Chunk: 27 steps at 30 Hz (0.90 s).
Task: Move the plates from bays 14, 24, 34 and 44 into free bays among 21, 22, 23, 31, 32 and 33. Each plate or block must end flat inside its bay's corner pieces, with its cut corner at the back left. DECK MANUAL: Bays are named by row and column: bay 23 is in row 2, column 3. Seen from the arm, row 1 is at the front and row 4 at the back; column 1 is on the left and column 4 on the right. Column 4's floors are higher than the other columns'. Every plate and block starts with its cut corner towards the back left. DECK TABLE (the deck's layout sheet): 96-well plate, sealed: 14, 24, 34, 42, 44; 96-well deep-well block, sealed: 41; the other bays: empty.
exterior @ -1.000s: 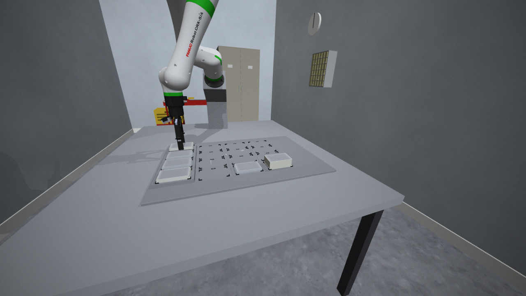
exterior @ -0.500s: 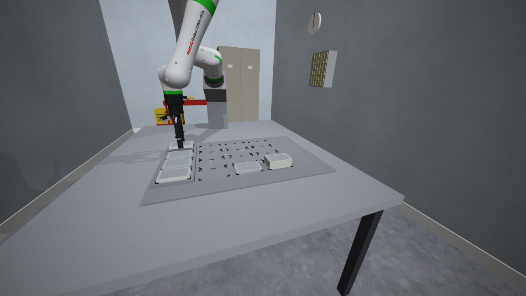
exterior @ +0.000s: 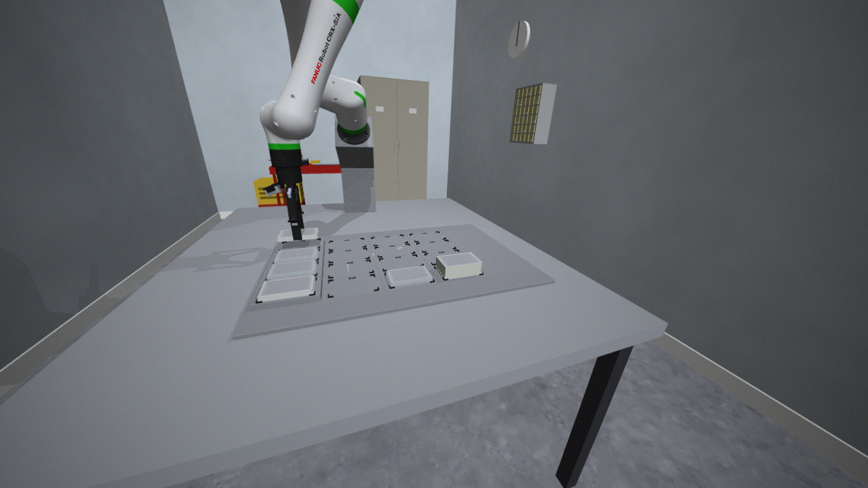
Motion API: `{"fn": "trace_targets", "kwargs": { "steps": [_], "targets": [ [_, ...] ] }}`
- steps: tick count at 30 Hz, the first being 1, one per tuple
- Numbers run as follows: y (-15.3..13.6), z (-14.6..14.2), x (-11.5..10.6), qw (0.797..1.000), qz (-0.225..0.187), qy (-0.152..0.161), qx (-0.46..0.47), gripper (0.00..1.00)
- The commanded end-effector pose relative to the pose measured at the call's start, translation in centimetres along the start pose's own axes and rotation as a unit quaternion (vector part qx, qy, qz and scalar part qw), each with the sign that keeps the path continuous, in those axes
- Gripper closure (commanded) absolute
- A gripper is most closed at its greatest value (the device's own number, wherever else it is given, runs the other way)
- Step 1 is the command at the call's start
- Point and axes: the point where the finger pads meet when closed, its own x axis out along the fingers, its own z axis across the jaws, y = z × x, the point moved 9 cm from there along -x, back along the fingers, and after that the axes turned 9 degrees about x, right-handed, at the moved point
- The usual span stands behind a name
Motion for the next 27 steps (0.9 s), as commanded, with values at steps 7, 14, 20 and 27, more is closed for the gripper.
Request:
{"fn": "trace_targets", "kwargs": {
  "steps": [7, 14, 20, 27],
  "targets": [
    [0.0, 0.0, -1.2, 1.000, 0.000, 0.000, 0.000, 0.90],
    [0.0, 0.0, -1.9, 1.000, 0.000, 0.000, 0.000, 0.90],
    [-0.5, -0.1, -1.8, 1.000, 0.000, 0.000, 0.000, 0.90],
    [-1.8, -0.2, -1.8, 1.000, 0.000, 0.000, 0.000, 0.90]
  ]
}}
